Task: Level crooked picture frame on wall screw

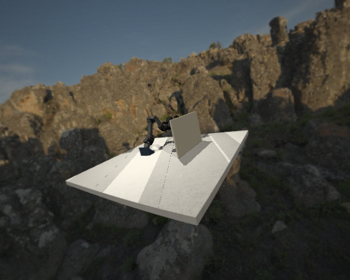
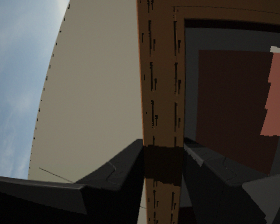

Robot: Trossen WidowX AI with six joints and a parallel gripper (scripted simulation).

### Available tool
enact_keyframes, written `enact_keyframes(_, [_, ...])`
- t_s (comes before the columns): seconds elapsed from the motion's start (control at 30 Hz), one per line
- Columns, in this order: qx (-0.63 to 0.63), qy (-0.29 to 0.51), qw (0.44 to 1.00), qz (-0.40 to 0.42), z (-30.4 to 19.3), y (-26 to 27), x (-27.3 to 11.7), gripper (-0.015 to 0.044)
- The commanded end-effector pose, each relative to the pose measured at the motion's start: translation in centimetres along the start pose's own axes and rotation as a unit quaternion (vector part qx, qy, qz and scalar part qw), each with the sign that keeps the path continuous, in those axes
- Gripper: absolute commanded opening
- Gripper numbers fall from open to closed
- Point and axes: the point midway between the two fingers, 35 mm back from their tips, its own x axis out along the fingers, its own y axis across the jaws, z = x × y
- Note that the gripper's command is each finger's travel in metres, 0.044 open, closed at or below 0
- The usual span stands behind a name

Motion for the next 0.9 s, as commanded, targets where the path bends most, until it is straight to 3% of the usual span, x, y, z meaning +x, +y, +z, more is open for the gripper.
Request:
enact_keyframes(0.0, [0.0,-0.002,1.0,0.003,0.11,0.18,0.01,0.0])
enact_keyframes(0.87, [0.0,-0.002,1.0,0.003,0.15,-0.15,0.02,0.0])
